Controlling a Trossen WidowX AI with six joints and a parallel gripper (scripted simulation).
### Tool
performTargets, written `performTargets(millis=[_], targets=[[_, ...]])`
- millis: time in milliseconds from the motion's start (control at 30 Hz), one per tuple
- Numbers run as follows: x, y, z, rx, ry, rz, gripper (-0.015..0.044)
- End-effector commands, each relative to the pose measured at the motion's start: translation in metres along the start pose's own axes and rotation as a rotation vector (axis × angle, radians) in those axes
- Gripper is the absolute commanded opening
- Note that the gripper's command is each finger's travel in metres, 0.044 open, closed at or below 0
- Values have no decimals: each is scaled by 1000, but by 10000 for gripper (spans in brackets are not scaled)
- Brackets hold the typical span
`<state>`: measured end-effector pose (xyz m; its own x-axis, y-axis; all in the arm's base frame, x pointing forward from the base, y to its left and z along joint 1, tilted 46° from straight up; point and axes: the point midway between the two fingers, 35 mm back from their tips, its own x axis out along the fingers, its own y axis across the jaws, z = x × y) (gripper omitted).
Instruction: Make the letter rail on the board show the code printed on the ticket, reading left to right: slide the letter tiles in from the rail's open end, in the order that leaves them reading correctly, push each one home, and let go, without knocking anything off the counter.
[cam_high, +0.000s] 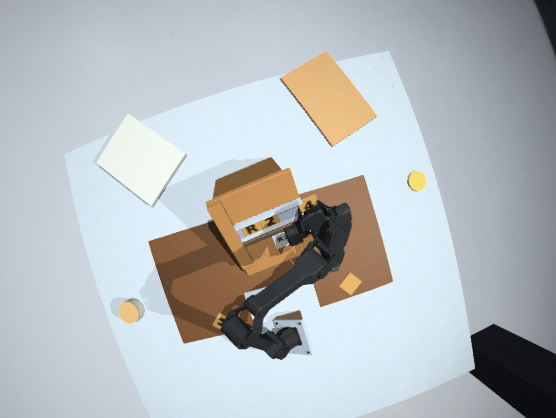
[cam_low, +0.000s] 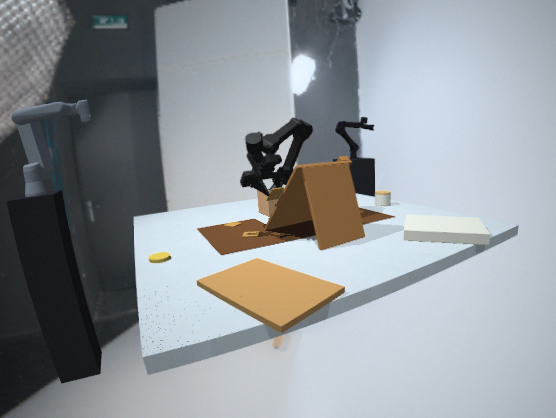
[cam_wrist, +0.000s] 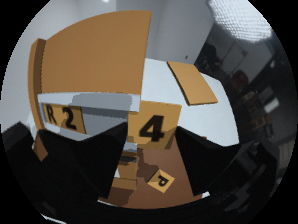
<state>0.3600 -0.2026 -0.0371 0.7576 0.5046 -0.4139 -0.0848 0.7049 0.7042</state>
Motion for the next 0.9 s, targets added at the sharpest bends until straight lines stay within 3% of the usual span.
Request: performTargets(millis=[0, 867], targets=[[-1, 3, 1, -2, -2, -3, 0], [-1, 16, 1, -1, -2, -3, 0]])
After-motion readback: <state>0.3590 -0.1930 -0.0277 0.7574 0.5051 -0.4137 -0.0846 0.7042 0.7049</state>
